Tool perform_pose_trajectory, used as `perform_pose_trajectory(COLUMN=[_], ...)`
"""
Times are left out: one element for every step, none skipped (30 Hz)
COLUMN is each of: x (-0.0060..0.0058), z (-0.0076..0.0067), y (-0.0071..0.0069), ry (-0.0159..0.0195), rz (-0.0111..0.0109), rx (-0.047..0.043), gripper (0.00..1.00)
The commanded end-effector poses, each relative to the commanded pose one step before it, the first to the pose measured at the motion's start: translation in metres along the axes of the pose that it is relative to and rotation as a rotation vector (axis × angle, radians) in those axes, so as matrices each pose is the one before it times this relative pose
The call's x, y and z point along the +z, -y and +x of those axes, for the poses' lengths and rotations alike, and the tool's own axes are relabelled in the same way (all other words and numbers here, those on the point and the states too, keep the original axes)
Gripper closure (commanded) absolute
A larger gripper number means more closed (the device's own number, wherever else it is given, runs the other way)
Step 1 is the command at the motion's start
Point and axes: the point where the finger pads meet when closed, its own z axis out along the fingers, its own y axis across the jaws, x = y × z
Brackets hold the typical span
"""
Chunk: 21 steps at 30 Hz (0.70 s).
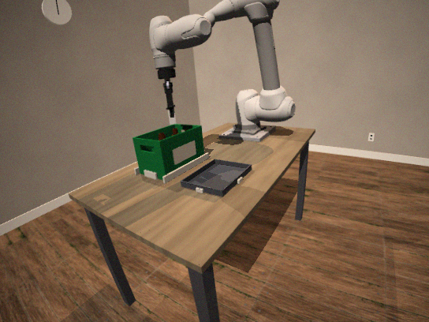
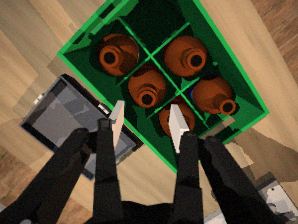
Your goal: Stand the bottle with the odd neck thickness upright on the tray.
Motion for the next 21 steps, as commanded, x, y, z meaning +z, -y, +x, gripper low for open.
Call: perform_pose_trajectory(x=[0.00284, 0.00125, 0.00128, 0.00131, 0.00134, 0.00135, 0.00137, 0.00137, 0.00137, 0.00137, 0.00135, 0.00134, 0.00131, 0.00000, 0.00000, 0.00128, 0.00125, 0.00121, 0.00116, 0.00111, 0.00106], z=[-0.00002, 0.00000, 0.00000, 0.00000, 0.00000, 0.00000, 0.00000, 0.00000, 0.00000, 0.00000, 0.00000, 0.00000, 0.00000, 0.00000, 0.00000, 0.00000, 0.00000, 0.00000, 0.00000, 0.00000, 0.00000], y=[-0.00002, 0.00000, 0.00000, 0.00000, 0.00000, 0.00000, 0.00000, 0.00000, 0.00000, 0.00000, 0.00000, 0.00000, 0.00000, 0.00000, 0.00000, 0.00000, 0.00000, 0.00000, 0.00000, 0.00000, 0.00000], ry=[0.00002, 0.00000, 0.00000, 0.00000, 0.00000, 0.00000, 0.00000, 0.00000, 0.00000, 0.00000, 0.00000, 0.00000, 0.00000, 0.00000, 0.00000, 0.00000, 0.00000, 0.00000, 0.00000, 0.00000, 0.00000], rz=[0.00018, 0.00000, 0.00000, 0.00000, 0.00000, 0.00000, 0.00000, 0.00000, 0.00000, 0.00000, 0.00000, 0.00000, 0.00000, 0.00000, 0.00000, 0.00000, 0.00000, 0.00000, 0.00000, 0.00000, 0.00000], rx=[-0.00002, 0.00000, 0.00000, 0.00000, 0.00000, 0.00000, 0.00000, 0.00000, 0.00000, 0.00000, 0.00000, 0.00000, 0.00000, 0.00000, 0.00000, 0.00000, 0.00000, 0.00000, 0.00000, 0.00000, 0.00000], gripper=[0.62, 0.62, 0.62, 0.62, 0.62, 0.62, 0.62, 0.62, 0.62, 0.62, 0.62, 0.62, 0.62, 0.62, 0.62, 0.62, 0.62, 0.62, 0.62, 0.62, 0.62])
